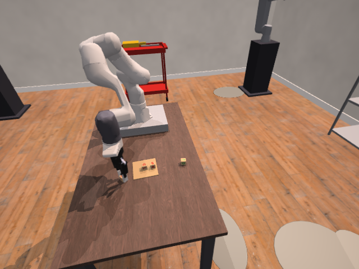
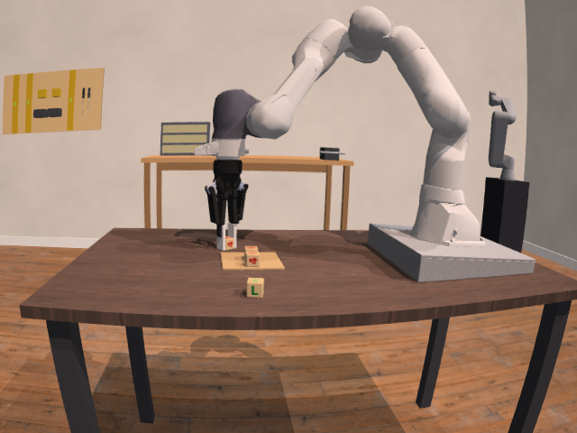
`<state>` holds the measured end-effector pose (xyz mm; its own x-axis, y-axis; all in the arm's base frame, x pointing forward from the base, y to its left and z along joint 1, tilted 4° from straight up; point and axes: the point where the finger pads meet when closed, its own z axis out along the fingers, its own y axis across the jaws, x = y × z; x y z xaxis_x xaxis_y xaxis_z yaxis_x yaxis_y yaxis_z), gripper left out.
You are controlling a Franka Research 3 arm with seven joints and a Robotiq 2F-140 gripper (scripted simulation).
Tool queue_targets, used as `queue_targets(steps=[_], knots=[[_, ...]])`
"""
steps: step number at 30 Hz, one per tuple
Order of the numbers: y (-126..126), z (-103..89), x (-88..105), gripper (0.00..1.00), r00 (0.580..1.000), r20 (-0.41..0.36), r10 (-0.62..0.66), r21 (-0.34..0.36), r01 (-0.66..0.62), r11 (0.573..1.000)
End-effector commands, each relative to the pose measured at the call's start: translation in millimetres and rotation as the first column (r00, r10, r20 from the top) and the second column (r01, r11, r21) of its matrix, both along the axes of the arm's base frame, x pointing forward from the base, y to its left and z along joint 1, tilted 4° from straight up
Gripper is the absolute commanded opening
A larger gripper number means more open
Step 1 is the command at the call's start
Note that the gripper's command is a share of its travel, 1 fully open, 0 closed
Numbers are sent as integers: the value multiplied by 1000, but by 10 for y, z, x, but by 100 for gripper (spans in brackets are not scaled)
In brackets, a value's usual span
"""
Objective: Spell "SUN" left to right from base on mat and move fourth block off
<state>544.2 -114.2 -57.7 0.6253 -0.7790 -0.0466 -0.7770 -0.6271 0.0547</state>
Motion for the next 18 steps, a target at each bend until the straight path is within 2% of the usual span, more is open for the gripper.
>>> queue_targets(steps=[1,10,18], knots=[[-9,-6,2,16,1000,1,-3,-1,3,1000],[-9,97,10,16,1000,1,-3,-1,3,1000],[-10,645,49,16,1000,1,-3,-1,3,1000]])
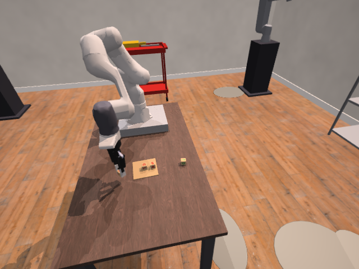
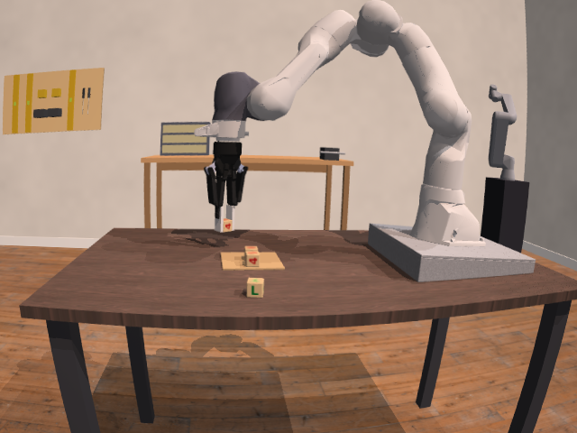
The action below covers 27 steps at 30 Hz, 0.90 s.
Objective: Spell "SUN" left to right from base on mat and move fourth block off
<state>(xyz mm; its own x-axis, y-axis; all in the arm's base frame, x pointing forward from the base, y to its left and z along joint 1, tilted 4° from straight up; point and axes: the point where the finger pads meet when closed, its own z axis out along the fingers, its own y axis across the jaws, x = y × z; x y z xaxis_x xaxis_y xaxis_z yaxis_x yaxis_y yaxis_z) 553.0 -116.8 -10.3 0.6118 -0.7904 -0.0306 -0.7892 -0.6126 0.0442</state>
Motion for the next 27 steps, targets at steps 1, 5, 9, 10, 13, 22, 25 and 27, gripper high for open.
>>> queue_targets(steps=[1,5,9,10,13,22,25,27], knots=[[16,241,-34,16,1000,-17,15,5,-15,1000],[16,452,-19,16,1000,-17,15,5,-15,1000],[16,501,-16,16,1000,-17,15,5,-15,1000],[16,512,-15,16,1000,-17,15,5,-15,1000],[16,517,-15,16,1000,-17,15,5,-15,1000],[237,567,-139,16,989,-15,-150,-3,150,989],[267,572,-158,16,985,-15,-174,-4,174,985],[302,578,-182,16,979,-14,-203,-6,203,979]])
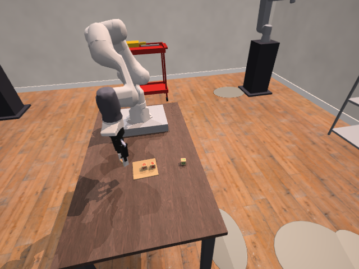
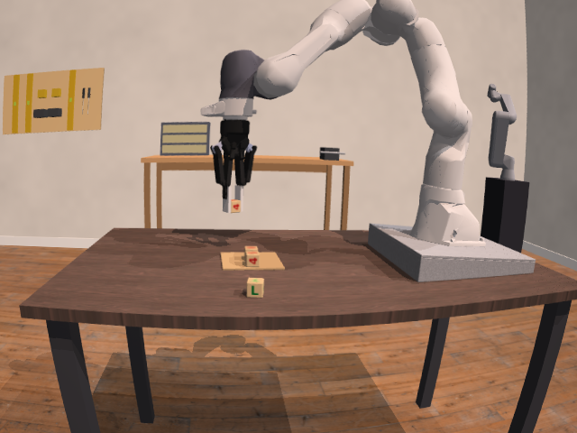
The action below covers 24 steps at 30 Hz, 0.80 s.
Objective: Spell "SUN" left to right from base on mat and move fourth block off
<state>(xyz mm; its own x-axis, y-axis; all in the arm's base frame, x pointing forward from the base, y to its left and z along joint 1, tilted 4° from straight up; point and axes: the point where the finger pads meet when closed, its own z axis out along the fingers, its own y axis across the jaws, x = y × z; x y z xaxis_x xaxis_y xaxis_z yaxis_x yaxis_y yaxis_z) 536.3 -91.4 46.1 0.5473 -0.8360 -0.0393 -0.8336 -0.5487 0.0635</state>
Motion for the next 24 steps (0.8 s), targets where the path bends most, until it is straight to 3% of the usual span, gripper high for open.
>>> queue_targets(steps=[1,16,24], knots=[[63,16,-25,16,990,6,-139,-2,139,990],[253,37,-178,16,951,8,-309,-14,309,951],[373,41,-300,16,903,10,-429,-25,430,903]])
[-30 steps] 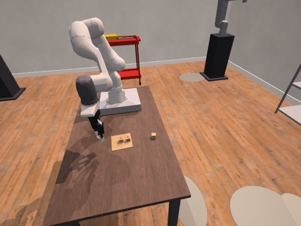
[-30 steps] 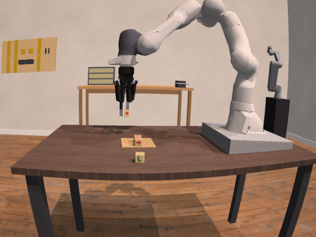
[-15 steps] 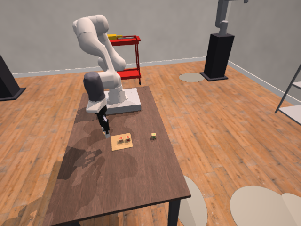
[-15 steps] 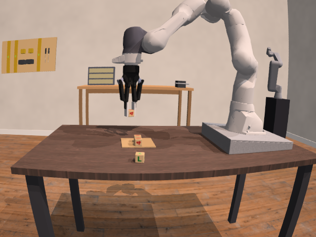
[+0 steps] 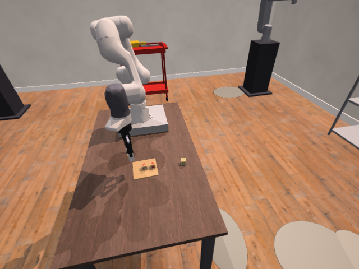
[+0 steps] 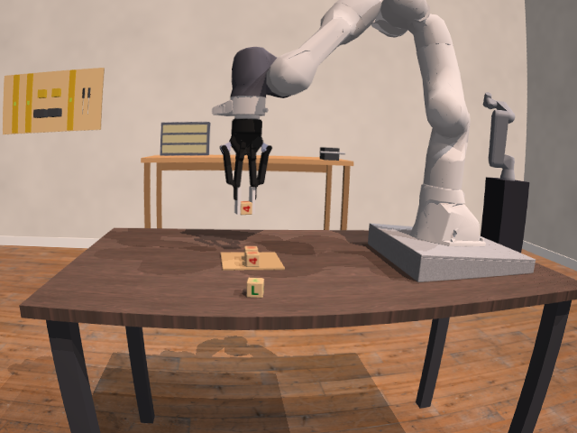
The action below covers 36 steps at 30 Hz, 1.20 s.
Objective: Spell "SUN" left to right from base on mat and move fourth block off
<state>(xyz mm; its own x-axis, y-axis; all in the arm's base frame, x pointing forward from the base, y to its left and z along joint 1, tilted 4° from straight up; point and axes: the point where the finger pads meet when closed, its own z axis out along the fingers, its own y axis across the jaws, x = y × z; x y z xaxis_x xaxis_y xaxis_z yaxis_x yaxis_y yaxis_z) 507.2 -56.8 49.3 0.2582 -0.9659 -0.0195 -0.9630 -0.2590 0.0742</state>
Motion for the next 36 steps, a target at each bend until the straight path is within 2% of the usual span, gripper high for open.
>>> queue_targets(steps=[1,11,26,31,36], knots=[[38,9,-22,16,990,7,-139,-6,139,990],[125,3,-130,16,969,7,-247,-17,247,969],[125,-8,-130,16,969,7,-247,-17,247,969],[126,-96,-137,16,969,8,-247,-16,247,969],[127,-278,-151,16,969,8,-247,-16,247,969]])
